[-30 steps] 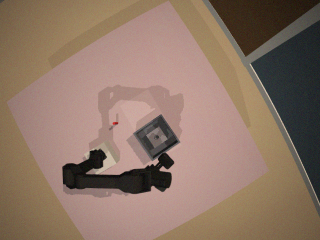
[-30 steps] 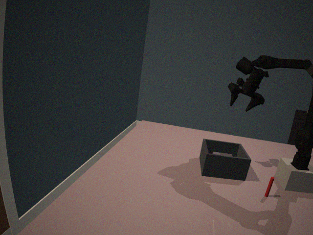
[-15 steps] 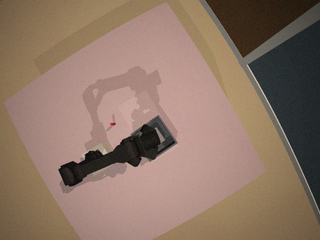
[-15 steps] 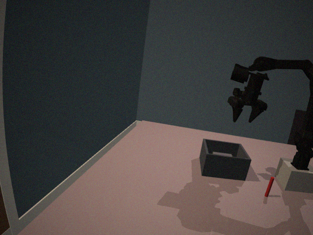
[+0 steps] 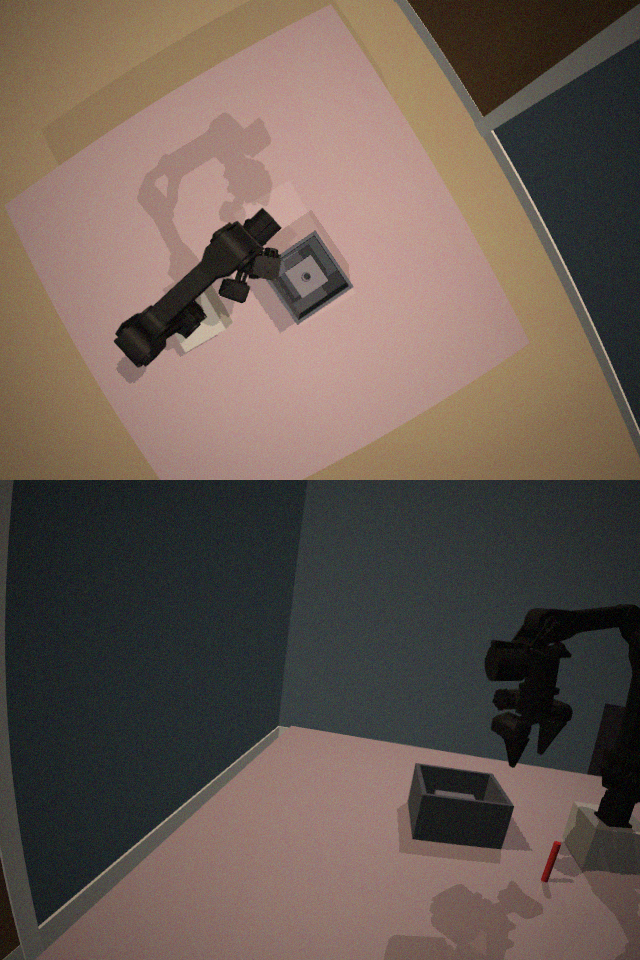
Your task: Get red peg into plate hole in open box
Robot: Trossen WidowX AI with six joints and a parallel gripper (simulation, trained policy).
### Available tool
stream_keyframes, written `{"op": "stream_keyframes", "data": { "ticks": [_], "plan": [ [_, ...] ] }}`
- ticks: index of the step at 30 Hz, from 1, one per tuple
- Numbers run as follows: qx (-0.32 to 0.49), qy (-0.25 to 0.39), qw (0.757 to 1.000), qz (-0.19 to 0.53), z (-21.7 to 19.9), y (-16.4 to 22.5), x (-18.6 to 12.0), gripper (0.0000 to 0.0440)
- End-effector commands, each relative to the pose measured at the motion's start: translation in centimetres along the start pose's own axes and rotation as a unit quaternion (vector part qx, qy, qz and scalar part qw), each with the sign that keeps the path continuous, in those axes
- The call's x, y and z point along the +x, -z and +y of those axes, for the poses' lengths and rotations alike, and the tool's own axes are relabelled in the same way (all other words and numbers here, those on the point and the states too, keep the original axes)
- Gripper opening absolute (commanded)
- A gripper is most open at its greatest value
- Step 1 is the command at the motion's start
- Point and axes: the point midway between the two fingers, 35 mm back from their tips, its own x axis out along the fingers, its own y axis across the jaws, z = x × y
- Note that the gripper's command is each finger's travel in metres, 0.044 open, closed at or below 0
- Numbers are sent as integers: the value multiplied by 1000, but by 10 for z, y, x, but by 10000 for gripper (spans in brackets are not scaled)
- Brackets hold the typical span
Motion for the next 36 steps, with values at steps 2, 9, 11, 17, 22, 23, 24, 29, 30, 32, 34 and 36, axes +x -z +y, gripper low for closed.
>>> {"op": "stream_keyframes", "data": {
  "ticks": [2, 9, 11, 17, 22, 23, 24, 29, 30, 32, 34, 36],
  "plan": [
    [-16, 35, 999, 14, 0, 29, 9, 440],
    [-38, 78, 996, 20, -1, 68, 22, 440],
    [-44, 88, 995, 19, -1, 78, 26, 440],
    [-62, 106, 992, 14, 0, 99, 42, 440],
    [-78, 111, 991, 6, 3, 111, 59, 440],
    [-81, 111, 991, 4, 3, 112, 62, 440],
    [-84, 111, 990, 2, 4, 114, 66, 440],
    [-99, 106, 989, -8, 9, 119, 85, 440],
    [-101, 105, 989, -10, 9, 120, 89, 440],
    [-105, 101, 989, -14, 11, 121, 98, 440],
    [-108, 97, 989, -18, 13, 122, 107, 440],
    [-111, 91, 989, -23, 15, 123, 116, 440]
  ]
}}
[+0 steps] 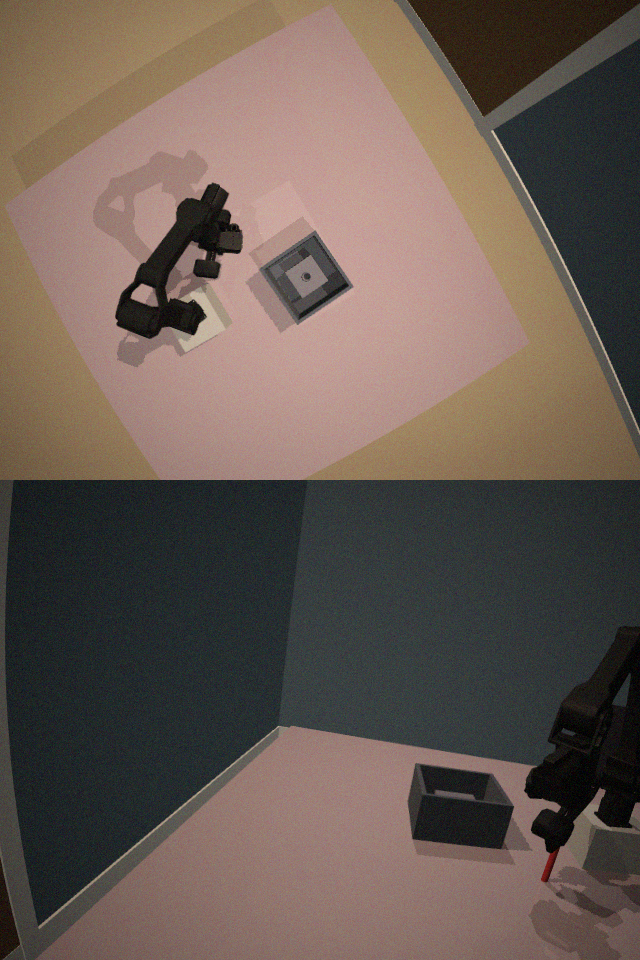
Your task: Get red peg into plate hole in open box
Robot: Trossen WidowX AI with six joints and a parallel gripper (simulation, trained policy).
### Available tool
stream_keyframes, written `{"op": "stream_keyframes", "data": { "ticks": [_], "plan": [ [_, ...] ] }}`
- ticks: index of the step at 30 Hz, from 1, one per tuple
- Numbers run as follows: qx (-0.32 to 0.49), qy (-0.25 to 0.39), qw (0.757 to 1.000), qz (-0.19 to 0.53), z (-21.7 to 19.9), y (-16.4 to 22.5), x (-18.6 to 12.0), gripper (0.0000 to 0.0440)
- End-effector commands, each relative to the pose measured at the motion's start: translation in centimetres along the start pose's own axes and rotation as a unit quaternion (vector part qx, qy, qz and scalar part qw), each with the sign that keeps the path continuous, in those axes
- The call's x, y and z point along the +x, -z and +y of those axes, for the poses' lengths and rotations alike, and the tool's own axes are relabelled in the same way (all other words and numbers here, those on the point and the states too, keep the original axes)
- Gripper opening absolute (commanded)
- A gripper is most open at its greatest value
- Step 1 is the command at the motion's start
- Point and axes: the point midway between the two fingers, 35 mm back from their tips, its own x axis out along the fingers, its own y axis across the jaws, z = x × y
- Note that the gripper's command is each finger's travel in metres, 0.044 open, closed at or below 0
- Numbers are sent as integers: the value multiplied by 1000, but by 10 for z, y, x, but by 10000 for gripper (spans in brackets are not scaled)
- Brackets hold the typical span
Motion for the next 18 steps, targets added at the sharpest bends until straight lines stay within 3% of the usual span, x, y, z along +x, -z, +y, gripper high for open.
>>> {"op": "stream_keyframes", "data": {
  "ticks": [1, 11, 18],
  "plan": [
    [-5, -1, 1000, -9, 4, 2, 18, 440],
    [-13, -21, 999, -26, 16, 2, 55, 422],
    [-16, -12, 1000, -22, 15, 5, 75, 248]
  ]
}}
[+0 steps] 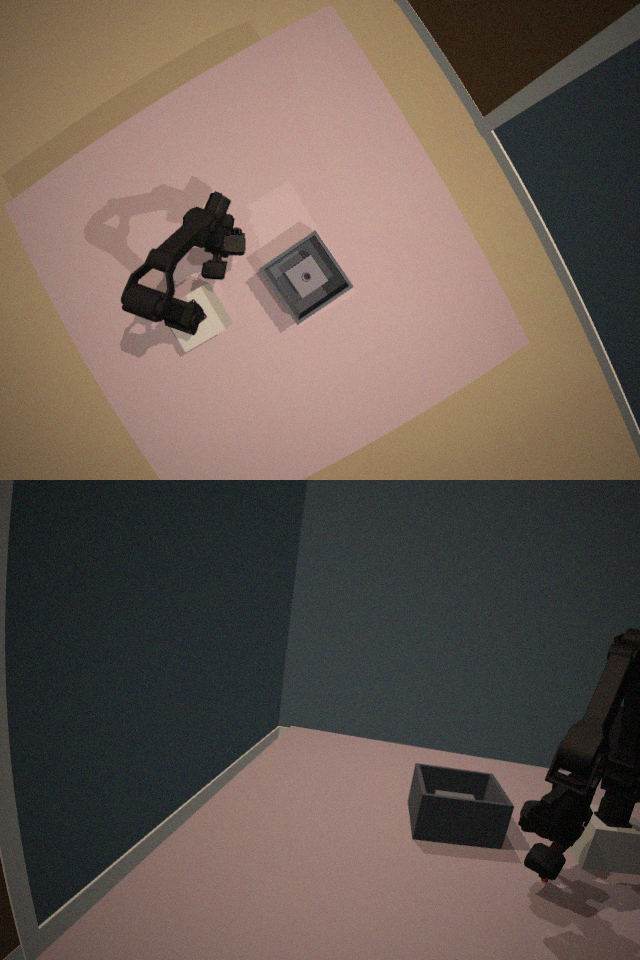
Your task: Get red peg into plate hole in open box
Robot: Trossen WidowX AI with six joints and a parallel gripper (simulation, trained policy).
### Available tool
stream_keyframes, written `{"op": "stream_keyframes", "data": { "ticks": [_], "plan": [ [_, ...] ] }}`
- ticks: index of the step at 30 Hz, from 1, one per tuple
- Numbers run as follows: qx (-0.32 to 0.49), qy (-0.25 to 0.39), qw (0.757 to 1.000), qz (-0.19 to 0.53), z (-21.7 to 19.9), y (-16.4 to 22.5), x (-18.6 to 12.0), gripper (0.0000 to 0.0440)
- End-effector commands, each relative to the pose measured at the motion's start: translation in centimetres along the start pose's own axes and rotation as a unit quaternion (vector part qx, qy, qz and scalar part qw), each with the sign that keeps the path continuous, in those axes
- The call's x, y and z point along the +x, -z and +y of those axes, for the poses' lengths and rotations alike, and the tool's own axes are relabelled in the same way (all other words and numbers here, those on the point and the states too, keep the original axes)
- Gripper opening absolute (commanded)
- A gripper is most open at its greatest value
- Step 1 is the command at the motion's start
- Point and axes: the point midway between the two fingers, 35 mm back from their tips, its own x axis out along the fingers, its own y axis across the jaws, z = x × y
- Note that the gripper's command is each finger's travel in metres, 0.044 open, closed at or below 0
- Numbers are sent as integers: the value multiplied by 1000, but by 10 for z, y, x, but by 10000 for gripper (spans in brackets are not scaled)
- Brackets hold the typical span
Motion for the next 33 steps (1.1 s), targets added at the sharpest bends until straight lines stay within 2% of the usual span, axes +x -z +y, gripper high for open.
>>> {"op": "stream_keyframes", "data": {
  "ticks": [1, 8, 10, 25, 33],
  "plan": [
    [-5, 11, 1000, 3, -4, 3, 11, 222],
    [-11, 34, 999, 14, -10, 6, 18, 40],
    [-14, 43, 999, 16, -12, 7, 19, 0],
    [-16, 40, 998, -41, -17, -33, -37, 0],
    [9, 29, 998, -63, -22, -61, -74, 0]
  ]
}}
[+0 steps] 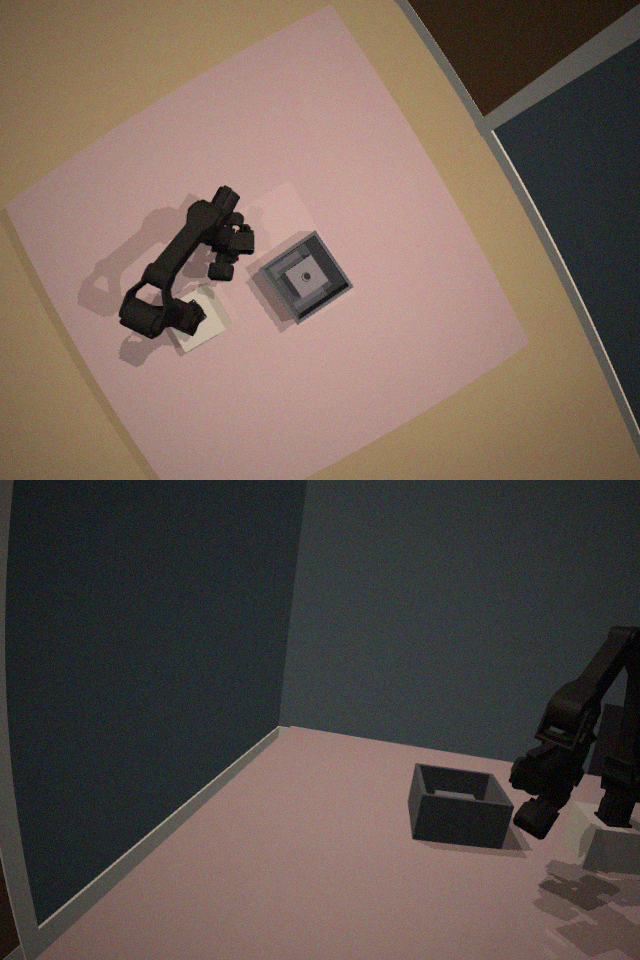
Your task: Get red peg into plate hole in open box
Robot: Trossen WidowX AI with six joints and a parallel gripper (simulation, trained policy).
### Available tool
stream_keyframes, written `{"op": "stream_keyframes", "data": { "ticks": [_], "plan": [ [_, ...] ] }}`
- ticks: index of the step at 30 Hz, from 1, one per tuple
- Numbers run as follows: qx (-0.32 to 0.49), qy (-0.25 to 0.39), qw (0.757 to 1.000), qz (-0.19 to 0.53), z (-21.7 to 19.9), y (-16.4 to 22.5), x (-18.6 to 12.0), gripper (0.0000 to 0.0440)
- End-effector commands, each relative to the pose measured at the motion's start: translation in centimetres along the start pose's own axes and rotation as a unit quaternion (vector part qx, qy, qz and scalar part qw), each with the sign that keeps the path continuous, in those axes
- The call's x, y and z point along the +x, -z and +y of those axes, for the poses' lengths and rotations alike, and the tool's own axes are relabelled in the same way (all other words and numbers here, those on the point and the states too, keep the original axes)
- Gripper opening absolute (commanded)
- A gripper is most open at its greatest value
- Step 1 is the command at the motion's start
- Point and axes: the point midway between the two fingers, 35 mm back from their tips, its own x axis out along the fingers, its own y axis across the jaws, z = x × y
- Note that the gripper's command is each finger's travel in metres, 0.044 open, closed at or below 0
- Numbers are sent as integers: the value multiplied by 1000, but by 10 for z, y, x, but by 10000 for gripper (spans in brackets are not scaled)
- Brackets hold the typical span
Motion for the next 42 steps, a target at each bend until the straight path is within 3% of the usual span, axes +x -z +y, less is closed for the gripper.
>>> {"op": "stream_keyframes", "data": {
  "ticks": [1, 18, 30, 42],
  "plan": [
    [14, -7, 1000, -11, -2, -16, -15, 0],
    [122, -23, 992, -28, -23, -95, -26, 0],
    [163, -38, 986, -24, -38, -150, -1, 0],
    [151, -71, 986, -10, -43, -192, 34, 0]
  ]
}}
